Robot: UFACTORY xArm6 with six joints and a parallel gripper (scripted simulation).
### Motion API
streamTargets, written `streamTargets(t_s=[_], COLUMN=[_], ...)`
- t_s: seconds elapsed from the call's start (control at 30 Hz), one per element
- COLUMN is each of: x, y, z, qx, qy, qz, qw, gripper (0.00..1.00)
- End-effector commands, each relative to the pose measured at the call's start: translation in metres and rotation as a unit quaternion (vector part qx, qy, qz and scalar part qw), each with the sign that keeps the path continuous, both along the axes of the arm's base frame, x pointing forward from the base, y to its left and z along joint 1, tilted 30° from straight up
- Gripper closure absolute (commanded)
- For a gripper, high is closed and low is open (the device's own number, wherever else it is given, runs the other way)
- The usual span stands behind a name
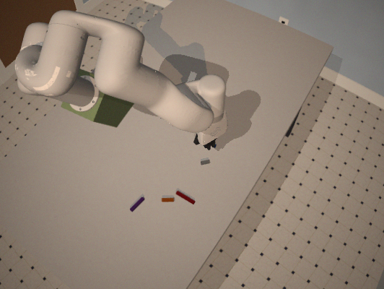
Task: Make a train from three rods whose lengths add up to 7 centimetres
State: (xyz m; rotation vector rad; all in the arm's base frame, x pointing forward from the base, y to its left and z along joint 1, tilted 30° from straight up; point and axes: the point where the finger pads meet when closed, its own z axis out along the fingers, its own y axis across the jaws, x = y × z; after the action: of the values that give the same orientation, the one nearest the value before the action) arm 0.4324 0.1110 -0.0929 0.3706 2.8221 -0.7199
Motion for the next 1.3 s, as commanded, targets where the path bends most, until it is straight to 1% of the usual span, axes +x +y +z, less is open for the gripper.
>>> streamTargets(t_s=[0.0, 0.23, 0.3, 0.37, 0.63, 1.27], x=[0.005, 0.006, 0.006, 0.007, 0.006, 0.007], y=[0.017, 0.034, 0.034, 0.043, 0.060, 0.060], z=[-0.008, -0.017, -0.017, -0.023, -0.033, -0.035], qx=[-0.011, -0.021, -0.021, -0.027, -0.037, -0.038], qy=[0.048, 0.091, 0.091, 0.114, 0.155, 0.158], qz=[0.067, 0.141, 0.141, 0.181, 0.253, 0.258], qw=[0.997, 0.986, 0.986, 0.976, 0.954, 0.952], gripper=[0.96, 0.96, 0.96, 0.96, 0.96, 0.96])
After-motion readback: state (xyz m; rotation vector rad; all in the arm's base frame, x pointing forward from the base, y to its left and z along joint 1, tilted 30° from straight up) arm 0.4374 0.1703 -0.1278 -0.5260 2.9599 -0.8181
